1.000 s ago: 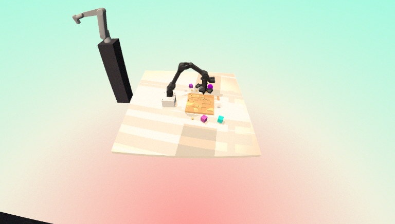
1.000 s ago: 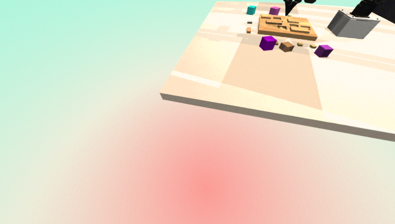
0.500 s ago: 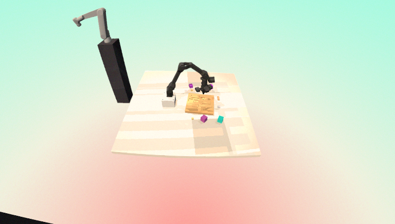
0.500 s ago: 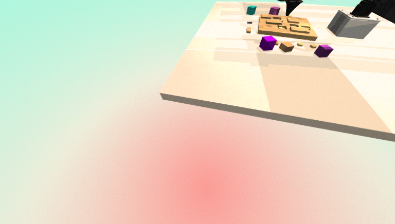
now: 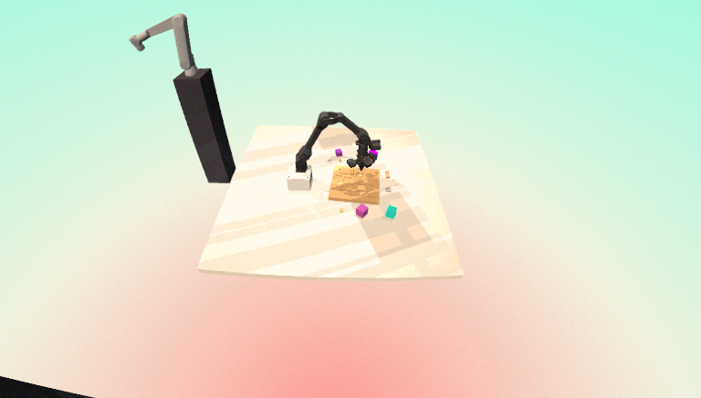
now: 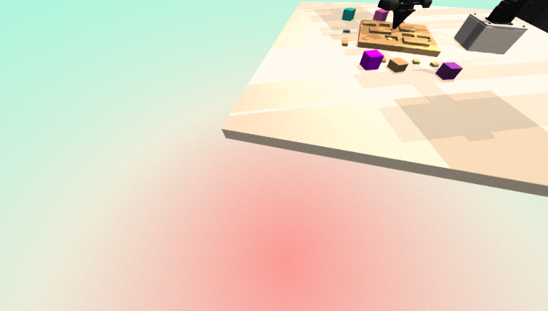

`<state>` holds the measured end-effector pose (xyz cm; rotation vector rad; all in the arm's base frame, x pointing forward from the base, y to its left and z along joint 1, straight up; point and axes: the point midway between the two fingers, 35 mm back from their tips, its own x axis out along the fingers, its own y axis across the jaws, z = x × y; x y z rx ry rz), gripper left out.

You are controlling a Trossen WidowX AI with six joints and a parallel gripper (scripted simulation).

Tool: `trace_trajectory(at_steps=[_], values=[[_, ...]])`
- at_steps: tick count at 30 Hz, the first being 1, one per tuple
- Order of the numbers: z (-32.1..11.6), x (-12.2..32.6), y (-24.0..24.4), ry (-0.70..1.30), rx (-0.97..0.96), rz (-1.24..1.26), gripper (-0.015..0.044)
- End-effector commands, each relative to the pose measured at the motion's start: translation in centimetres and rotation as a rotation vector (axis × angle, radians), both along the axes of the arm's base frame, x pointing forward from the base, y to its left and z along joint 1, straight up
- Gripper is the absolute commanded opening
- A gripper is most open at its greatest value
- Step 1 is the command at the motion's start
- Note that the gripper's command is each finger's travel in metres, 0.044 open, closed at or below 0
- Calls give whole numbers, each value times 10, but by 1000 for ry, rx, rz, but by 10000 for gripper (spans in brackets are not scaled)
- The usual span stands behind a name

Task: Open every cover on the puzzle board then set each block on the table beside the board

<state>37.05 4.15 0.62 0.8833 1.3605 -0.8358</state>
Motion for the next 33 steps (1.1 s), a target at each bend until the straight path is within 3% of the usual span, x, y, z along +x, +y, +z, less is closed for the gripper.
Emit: trace_trajectory(at_steps=[1, 33], values=[[-19, -3, 0, 12, -1, 7, 0], [-41, -6, -7, 12, -1, -9, 0]])
